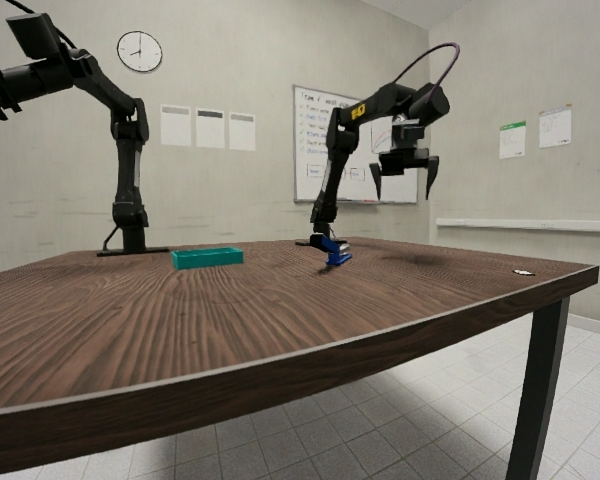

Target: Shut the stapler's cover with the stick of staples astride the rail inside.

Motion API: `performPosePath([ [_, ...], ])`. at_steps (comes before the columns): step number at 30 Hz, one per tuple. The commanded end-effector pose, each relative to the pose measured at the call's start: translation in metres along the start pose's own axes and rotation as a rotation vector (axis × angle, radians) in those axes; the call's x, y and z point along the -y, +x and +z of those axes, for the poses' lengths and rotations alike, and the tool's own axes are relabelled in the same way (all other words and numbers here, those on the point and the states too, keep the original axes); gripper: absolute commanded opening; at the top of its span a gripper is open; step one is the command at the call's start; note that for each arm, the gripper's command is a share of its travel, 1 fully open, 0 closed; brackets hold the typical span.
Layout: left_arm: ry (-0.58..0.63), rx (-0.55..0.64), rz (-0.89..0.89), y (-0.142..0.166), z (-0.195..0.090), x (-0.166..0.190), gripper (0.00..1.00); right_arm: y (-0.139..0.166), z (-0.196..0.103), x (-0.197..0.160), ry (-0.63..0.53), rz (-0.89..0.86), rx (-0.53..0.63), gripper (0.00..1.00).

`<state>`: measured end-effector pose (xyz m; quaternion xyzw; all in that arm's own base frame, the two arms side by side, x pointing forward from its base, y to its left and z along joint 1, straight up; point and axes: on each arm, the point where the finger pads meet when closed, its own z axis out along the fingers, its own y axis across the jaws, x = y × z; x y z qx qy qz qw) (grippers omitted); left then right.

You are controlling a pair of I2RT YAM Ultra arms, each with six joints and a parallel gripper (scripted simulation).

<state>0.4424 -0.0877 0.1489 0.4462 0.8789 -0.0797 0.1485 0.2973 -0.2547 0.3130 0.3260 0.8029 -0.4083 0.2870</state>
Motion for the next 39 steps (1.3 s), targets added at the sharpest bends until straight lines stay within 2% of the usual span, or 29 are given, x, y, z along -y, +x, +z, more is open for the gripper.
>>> performPosePath([
  [1,-0.05,0.075,-0.01,-0.013,-0.009,0.003,1.0,-0.017,-0.022,-0.044,-0.162,0.06,0.131,1.0],
  [8,-0.078,0.123,-0.05,-0.006,-0.005,0.023,1.0,-0.014,-0.092,-0.137,-0.492,0.031,0.307,1.0],
  [10,-0.078,0.123,-0.05,-0.006,-0.005,0.023,1.0,-0.014,-0.092,-0.137,-0.492,0.031,0.307,1.0],
  [11,-0.094,0.13,-0.058,-0.005,-0.005,0.023,1.0,-0.015,-0.102,-0.146,-0.536,0.036,0.332,1.0],
  [16,-0.122,0.161,-0.091,0.004,-0.002,0.041,1.0,0.008,-0.165,-0.198,-0.779,0.001,0.431,1.0],
  [21,-0.154,0.21,-0.13,0.009,0.001,0.057,1.0,0.033,-0.229,-0.231,-1.016,-0.014,0.525,1.0],
  [25,-0.179,0.249,-0.162,0.014,0.003,0.072,1.0,0.06,-0.282,-0.246,-1.208,-0.033,0.59,1.0],
  [27,-0.179,0.249,-0.162,0.014,0.003,0.072,1.0,0.06,-0.282,-0.246,-1.208,-0.033,0.59,1.0],
  [28,-0.194,0.269,-0.178,0.014,0.003,0.074,1.0,0.066,-0.299,-0.248,-1.273,-0.029,0.617,1.0],
  [30,-0.209,0.292,-0.199,0.018,0.005,0.085,1.0,0.088,-0.331,-0.251,-1.397,-0.045,0.649,1.0],
  [35,-0.241,0.341,-0.243,0.027,0.009,0.106,1.0,0.135,-0.389,-0.245,-1.638,-0.08,0.708,1.0],
  [39,-0.261,0.371,-0.27,0.035,0.013,0.123,1.0,0.171,-0.423,-0.233,-1.799,-0.113,0.737,1.0],
])
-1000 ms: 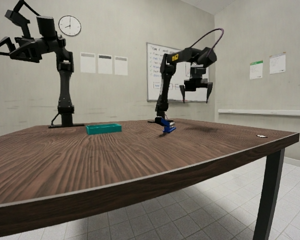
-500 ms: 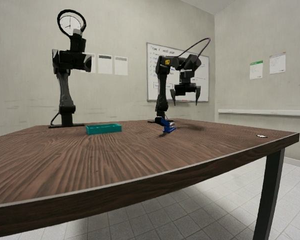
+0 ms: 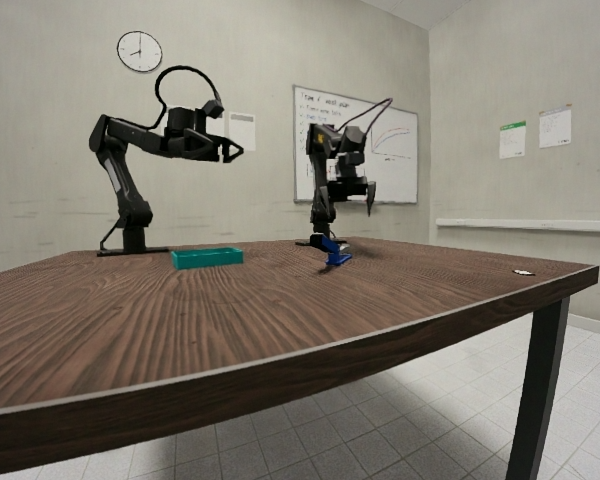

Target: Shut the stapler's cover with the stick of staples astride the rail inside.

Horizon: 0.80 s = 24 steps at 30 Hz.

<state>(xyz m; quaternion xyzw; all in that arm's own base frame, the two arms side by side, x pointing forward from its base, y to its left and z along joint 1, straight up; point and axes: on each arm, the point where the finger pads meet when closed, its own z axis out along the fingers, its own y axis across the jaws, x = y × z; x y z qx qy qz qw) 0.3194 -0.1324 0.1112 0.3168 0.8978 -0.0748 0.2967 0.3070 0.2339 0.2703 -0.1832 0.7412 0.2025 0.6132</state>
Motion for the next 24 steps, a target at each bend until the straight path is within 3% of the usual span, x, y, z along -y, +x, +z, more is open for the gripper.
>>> performPosePath([
  [1,-0.076,0.107,-0.052,-0.013,-0.008,0.002,1.0,-0.015,-0.013,-0.042,-0.162,0.021,0.127,1.0],
  [9,-0.084,0.128,-0.063,0.001,-0.009,0.02,1.0,0.0,-0.029,-0.076,-0.28,0.013,0.13,1.0],
  [24,-0.063,0.124,-0.041,0.005,-0.01,0.029,1.0,0.008,-0.028,-0.075,-0.269,0.007,0.106,1.0],
])
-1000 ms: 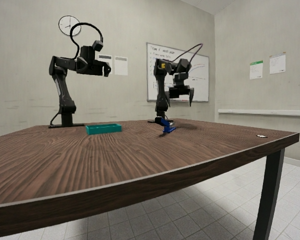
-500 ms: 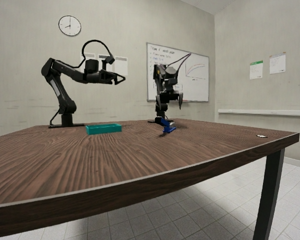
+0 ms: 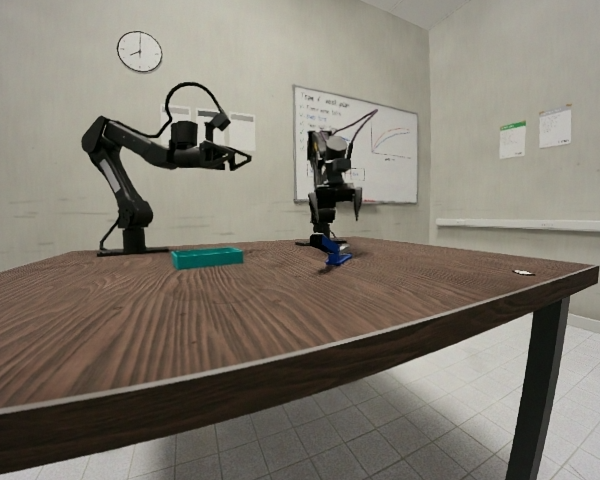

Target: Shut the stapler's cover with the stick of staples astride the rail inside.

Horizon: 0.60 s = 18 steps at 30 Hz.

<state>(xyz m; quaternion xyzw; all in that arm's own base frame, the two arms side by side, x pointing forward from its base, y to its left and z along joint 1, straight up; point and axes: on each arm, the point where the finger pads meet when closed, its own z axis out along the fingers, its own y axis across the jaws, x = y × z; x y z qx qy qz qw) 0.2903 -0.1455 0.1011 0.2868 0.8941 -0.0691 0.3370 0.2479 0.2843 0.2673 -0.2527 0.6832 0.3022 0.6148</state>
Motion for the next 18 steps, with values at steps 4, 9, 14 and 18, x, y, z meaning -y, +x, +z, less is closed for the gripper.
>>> performPosePath([
  [4,-0.022,0.068,-0.009,-0.021,-0.007,-0.003,1.0,-0.009,-0.005,0.0,0.005,0.008,0.041,1.0],
  [9,-0.011,0.064,0.002,-0.034,0.003,0.002,1.0,-0.018,-0.003,0.016,0.13,0.016,0.079,1.0],
  [14,0.026,0.046,0.032,-0.058,0.018,0.015,1.0,-0.02,-0.002,0.026,0.263,0.024,0.104,1.0],
  [18,0.062,0.037,0.073,-0.084,0.034,0.029,1.0,-0.021,-0.005,0.028,0.367,0.034,0.126,1.0],
])
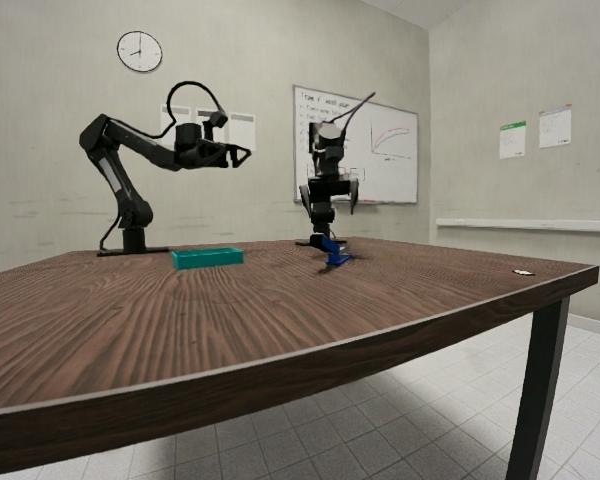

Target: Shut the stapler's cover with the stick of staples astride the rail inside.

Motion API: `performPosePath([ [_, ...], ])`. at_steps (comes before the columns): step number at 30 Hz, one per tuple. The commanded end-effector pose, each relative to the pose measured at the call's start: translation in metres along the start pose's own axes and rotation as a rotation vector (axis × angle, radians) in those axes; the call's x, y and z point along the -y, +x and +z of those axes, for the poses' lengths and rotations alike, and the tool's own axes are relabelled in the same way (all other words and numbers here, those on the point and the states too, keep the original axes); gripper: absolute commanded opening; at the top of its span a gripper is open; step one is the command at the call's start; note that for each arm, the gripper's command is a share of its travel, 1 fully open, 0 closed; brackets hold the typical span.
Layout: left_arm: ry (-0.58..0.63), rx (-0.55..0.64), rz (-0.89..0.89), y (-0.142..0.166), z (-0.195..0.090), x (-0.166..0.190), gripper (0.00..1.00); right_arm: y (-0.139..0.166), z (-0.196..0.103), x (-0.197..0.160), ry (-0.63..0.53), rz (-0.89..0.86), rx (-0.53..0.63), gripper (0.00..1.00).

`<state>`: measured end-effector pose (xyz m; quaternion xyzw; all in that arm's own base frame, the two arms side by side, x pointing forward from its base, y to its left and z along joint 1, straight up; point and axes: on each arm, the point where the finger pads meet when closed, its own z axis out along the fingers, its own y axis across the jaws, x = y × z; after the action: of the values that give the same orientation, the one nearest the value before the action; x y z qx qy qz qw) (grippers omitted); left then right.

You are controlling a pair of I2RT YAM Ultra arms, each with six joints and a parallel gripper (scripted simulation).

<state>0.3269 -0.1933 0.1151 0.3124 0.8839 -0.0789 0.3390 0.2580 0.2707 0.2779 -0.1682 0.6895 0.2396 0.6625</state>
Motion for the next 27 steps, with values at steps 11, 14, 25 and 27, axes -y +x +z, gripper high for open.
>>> performPosePath([
  [11,0.049,0.029,0.063,-0.069,0.032,0.019,1.0,-0.001,0.0,0.002,0.188,0.01,0.035,1.0],
  [14,0.049,0.029,0.063,-0.069,0.032,0.019,1.0,-0.001,0.0,0.002,0.19,0.01,0.035,1.0],
  [25,0.059,0.014,0.068,-0.065,0.029,0.021,0.77,-0.001,0.0,0.003,0.191,0.01,0.035,1.0],
  [27,0.068,-0.032,0.076,-0.056,0.032,0.022,0.55,-0.001,0.0,0.003,0.191,0.01,0.035,1.0],
])
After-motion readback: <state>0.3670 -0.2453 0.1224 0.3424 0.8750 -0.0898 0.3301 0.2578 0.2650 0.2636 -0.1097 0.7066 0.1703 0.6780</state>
